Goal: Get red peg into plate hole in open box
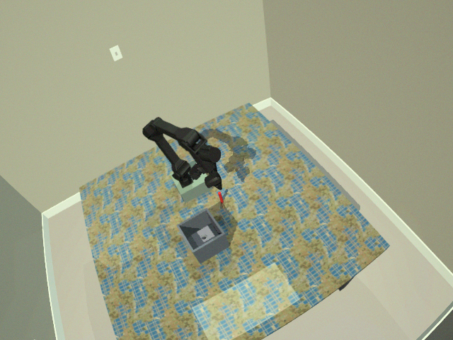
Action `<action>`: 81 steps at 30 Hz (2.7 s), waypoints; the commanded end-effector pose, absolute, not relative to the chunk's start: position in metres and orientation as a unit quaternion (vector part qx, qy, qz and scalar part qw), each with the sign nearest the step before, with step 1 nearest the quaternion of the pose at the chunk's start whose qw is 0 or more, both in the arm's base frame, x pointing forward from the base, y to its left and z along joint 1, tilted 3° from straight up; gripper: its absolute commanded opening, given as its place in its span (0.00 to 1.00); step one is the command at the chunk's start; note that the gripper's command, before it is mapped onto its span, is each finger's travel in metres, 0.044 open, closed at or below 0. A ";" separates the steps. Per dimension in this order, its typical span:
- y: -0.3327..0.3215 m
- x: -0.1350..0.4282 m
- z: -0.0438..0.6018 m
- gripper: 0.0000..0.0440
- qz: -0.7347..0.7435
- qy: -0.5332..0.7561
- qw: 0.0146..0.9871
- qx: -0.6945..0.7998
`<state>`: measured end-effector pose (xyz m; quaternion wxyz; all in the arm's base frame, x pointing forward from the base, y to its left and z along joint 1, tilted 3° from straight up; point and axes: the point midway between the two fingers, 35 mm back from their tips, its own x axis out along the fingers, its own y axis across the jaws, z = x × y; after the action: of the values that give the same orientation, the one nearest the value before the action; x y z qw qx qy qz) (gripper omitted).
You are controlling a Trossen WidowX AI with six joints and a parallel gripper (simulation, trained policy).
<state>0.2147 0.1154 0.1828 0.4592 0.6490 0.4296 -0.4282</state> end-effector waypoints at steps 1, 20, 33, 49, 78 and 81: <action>0.118 0.208 0.166 1.00 -0.438 0.454 0.465 0.621; 0.118 0.173 0.093 0.99 -0.475 0.549 0.489 0.484; 0.111 0.161 0.050 0.98 -0.486 0.571 0.508 0.424; 0.104 0.156 0.001 0.94 -0.494 0.561 0.524 0.409; 0.131 0.179 -0.019 0.00 -0.445 0.568 0.540 0.434; 0.134 0.183 -0.012 0.00 -0.438 0.565 0.539 0.445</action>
<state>0.1777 0.1290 -0.0199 0.5412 0.4311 0.5677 -0.4460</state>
